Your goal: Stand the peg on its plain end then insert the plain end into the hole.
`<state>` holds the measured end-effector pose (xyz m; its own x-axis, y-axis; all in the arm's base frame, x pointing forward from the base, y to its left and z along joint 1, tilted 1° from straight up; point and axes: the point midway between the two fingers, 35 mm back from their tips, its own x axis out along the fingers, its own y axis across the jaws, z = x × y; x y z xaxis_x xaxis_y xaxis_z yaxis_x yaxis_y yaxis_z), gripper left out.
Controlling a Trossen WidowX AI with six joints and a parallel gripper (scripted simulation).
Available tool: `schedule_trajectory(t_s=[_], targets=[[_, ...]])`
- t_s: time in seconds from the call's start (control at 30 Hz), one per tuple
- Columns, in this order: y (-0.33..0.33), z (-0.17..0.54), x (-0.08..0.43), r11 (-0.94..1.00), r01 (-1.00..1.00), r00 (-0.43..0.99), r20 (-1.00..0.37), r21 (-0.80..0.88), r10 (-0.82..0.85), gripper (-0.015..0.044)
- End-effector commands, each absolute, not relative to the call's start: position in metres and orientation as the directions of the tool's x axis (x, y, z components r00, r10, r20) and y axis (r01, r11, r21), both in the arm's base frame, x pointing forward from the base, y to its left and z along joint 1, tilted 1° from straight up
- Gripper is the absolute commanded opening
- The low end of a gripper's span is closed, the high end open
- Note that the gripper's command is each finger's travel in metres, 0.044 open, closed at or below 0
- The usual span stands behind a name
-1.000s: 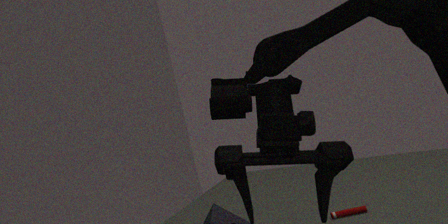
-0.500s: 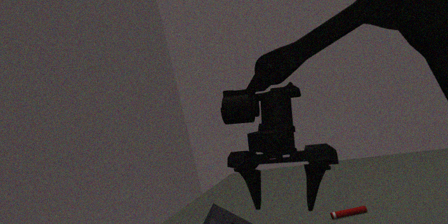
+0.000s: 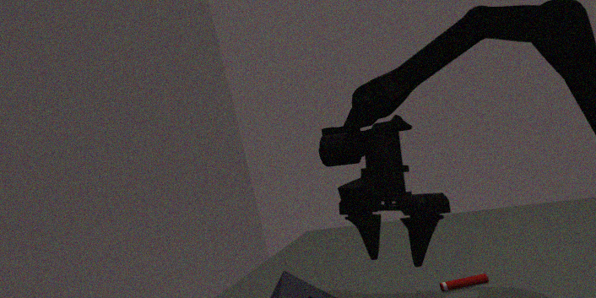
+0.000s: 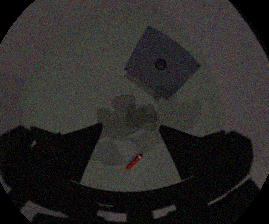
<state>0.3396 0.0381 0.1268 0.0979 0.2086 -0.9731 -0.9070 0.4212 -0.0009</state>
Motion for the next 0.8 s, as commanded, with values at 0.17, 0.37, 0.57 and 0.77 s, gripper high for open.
schedule_trajectory(t_s=[0.17,0.37,0.57,0.77], targets=[[-0.026,0.115,0.333,0.671,-0.742,0.076,-0.992,0.011,0.101,0.0440],[-0.068,0.109,0.323,0.802,-0.597,0.047,-0.998,0.001,0.036,0.0440],[-0.091,0.105,0.315,0.864,-0.503,0.025,-1.000,-0.011,0.002,0.0440],[-0.092,0.103,0.315,0.864,-0.503,0.025,-1.000,-0.011,0.002,0.0440]])
